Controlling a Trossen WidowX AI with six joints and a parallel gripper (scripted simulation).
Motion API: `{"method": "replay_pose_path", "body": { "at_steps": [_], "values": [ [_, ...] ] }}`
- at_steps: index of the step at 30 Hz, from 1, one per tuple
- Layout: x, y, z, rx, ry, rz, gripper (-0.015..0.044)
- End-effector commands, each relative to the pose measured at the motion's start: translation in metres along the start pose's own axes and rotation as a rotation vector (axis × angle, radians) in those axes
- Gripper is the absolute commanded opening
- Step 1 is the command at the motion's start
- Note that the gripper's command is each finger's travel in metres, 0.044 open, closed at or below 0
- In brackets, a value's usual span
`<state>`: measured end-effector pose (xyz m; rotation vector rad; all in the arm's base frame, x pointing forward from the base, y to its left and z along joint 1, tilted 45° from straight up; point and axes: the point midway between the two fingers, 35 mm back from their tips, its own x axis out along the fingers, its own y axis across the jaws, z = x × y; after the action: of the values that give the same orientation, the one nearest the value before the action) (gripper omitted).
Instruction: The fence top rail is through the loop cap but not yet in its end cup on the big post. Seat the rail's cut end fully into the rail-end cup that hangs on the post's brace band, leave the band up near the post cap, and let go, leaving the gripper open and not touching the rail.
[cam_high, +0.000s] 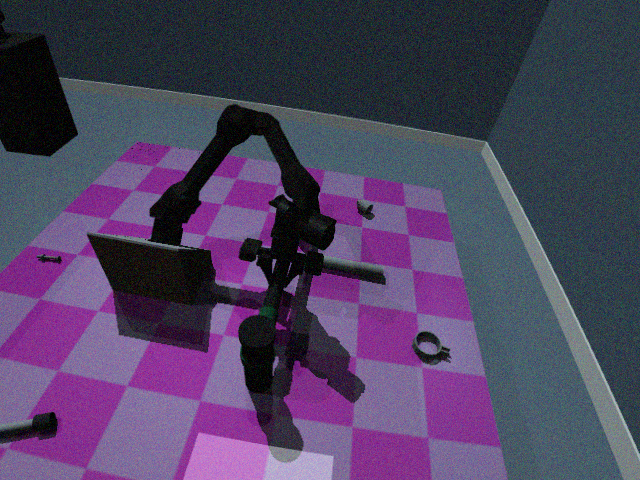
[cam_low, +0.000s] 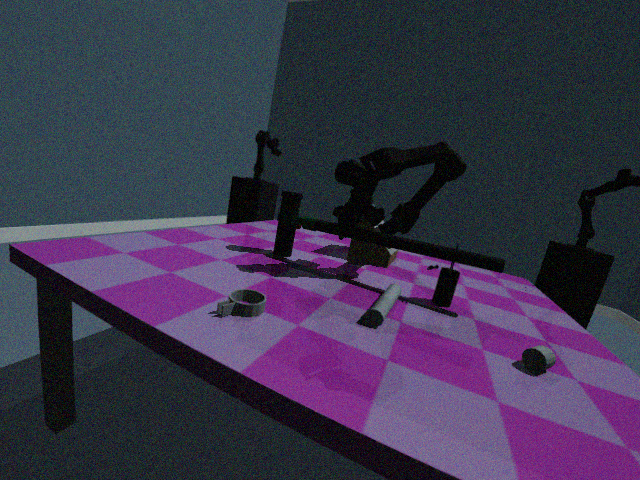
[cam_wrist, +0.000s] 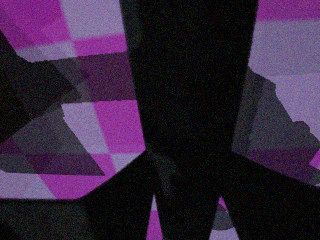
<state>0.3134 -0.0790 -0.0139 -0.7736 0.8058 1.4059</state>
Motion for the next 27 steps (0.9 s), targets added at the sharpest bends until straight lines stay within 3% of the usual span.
{"method": "replay_pose_path", "body": {
  "at_steps": [1,6,16,22,27],
  "values": [
    [0.000,0.000,0.000,0.001,0.000,0.000,0.0000],
    [0.000,0.000,0.000,0.001,0.000,0.000,0.0000],
    [-0.001,0.000,0.001,0.001,0.000,0.000,0.0263],
    [-0.026,0.000,0.015,0.001,0.000,0.001,0.0420],
    [-0.048,0.002,0.029,0.001,-0.001,0.002,0.0440]
  ]
}}
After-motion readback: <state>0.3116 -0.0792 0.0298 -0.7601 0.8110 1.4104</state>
